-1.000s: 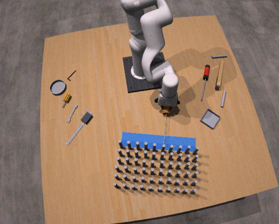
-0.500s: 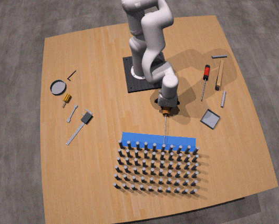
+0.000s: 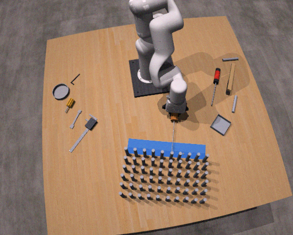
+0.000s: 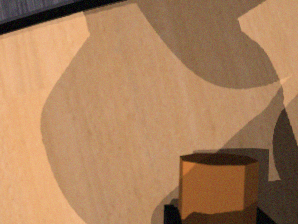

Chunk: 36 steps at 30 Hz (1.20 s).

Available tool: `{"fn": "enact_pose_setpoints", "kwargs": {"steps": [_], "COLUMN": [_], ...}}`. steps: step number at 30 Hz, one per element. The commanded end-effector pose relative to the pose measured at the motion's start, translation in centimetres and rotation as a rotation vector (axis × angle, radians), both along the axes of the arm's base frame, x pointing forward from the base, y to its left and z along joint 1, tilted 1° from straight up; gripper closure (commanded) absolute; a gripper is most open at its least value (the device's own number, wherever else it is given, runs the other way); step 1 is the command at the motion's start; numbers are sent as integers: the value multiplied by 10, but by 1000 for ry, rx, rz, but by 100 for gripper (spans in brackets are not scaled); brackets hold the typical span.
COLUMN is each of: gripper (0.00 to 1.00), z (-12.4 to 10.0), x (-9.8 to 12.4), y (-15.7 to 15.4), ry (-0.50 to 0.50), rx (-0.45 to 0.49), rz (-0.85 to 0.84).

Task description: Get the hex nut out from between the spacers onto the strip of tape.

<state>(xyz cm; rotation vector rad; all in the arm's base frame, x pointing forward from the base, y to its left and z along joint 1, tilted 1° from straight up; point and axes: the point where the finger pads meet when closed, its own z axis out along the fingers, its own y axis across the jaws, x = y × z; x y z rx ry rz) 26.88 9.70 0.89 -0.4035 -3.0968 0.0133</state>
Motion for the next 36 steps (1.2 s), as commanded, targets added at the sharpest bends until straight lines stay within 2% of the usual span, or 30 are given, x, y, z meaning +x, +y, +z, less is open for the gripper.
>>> {"fn": "enact_pose_setpoints", "kwargs": {"steps": [1,4,5,36], "gripper": [100,100,35,35], "z": [0,0,0,0], "x": [1,1,1,1], "y": [0,0,0,0], "ry": [-3,-3,-3,-3], "rx": [1,1,1,1], "rz": [0,0,0,0]}}
